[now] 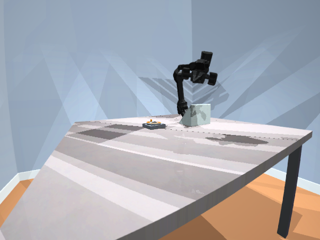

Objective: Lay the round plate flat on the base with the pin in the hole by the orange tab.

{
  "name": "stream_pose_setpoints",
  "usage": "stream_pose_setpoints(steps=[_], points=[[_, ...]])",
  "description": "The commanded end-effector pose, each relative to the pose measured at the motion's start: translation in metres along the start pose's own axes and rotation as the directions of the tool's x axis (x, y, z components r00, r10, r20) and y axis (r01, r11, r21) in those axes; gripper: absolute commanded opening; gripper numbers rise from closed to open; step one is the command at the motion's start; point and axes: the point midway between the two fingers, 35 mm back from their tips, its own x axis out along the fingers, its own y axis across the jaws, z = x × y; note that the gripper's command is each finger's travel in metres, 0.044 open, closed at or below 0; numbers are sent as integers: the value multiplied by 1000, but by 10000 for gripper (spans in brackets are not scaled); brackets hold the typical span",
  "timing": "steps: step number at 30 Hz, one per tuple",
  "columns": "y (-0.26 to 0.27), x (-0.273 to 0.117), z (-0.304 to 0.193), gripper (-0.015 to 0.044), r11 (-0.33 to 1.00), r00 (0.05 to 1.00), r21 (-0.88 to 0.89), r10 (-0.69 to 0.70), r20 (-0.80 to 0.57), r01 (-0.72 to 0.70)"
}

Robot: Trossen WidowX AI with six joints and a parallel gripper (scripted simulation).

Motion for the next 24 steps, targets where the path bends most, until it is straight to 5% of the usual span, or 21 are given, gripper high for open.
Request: stream_pose_setpoints(steps=[1, 14, 24], points=[[-60, 23, -33, 0, 997, 987, 80, -5, -162, 18], [-203, 42, -155, 0, 941, 825, 305, 53, -562, 147], [-288, -10, -289, 0, 825, 536, 442, 210, -818, 352]])
